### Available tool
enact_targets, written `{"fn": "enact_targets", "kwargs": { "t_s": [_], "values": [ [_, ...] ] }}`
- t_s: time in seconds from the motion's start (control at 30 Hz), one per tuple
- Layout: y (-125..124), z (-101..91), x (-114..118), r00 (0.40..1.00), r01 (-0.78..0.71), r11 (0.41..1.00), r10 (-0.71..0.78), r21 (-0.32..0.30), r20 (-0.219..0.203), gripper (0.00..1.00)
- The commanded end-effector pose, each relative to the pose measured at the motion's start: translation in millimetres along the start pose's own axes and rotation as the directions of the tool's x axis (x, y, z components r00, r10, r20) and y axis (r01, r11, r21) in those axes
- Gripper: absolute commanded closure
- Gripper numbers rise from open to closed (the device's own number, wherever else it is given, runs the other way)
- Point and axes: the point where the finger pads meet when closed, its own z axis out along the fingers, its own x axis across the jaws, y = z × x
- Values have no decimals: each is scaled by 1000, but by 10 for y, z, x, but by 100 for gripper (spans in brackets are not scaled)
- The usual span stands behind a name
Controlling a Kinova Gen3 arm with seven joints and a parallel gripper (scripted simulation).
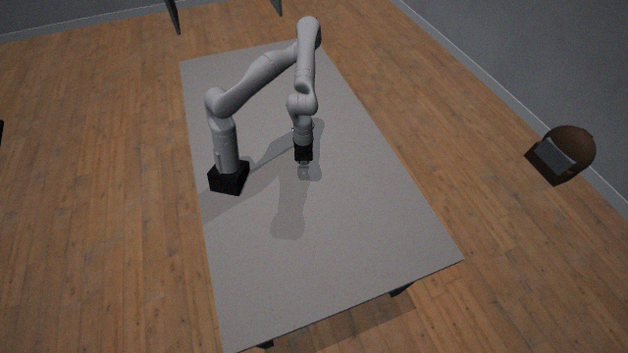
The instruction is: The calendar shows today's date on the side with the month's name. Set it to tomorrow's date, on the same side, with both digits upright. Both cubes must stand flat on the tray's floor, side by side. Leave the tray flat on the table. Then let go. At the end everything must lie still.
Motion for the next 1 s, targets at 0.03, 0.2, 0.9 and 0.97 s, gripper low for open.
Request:
{"fn": "enact_targets", "kwargs": {
  "t_s": [0.03,0.2,0.9,0.97],
  "values": [
    [0,-4,4,1000,0,1000,0,0,-1,40],
    [0,-4,4,1000,0,1000,0,0,-1,34],
    [0,-4,4,1000,0,1000,0,0,-1,10],
    [0,-4,4,1000,0,1000,0,0,-1,10]
  ]
}}
